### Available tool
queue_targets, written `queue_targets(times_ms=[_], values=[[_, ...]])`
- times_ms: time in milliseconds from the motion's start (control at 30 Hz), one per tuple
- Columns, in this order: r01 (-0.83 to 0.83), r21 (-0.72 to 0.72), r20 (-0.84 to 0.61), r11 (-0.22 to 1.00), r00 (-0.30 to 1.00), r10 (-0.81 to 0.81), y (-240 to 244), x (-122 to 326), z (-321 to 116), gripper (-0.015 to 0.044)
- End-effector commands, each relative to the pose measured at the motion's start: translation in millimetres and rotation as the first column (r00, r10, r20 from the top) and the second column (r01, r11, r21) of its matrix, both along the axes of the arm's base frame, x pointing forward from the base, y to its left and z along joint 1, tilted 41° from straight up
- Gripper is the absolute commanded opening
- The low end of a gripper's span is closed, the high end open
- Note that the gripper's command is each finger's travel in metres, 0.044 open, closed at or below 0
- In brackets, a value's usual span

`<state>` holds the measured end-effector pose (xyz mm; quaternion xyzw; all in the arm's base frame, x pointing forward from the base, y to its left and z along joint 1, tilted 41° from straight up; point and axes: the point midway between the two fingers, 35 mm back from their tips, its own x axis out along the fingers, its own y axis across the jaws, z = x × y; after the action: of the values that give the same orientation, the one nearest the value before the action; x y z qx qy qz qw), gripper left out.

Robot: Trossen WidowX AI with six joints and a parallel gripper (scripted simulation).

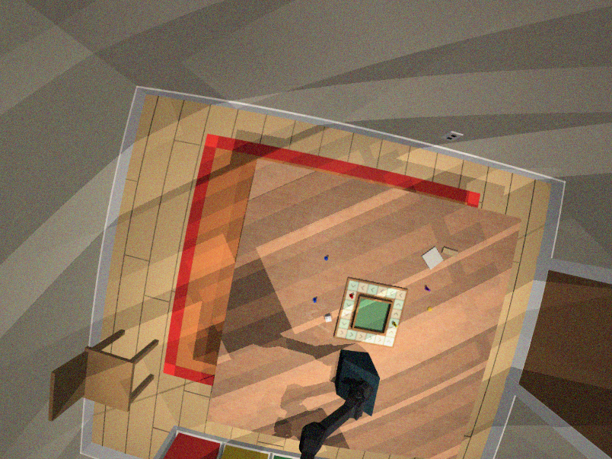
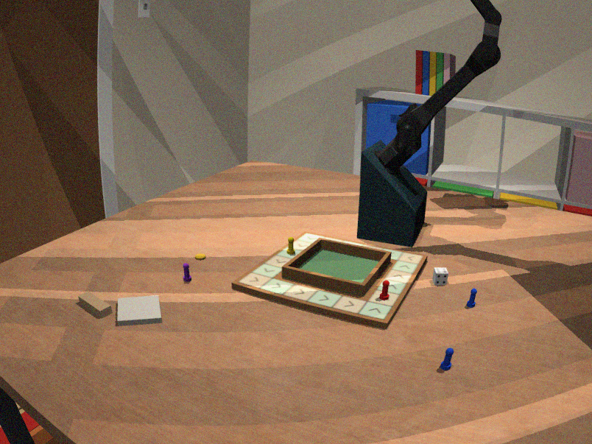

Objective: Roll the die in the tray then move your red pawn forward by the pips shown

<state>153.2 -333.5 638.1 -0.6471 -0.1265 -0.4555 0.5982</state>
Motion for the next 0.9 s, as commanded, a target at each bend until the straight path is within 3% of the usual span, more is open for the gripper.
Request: queue_targets(times_ms=[0,133,300,500,867], values=[[-0.007,0.006,-0.001,1.000,1.000,0.007,0,2,-1,0.0374],[-0.145,0.135,-0.007,0.980,0.989,0.148,0,42,-25,0.0275],[-0.330,0.326,0.000,0.886,0.937,0.349,13,102,-63,0.0275],[-0.477,0.555,0.021,0.681,0.827,0.562,47,175,-121,0.0275],[-0.472,0.853,0.105,0.222,0.573,0.813,155,267,-227,0.0275]])
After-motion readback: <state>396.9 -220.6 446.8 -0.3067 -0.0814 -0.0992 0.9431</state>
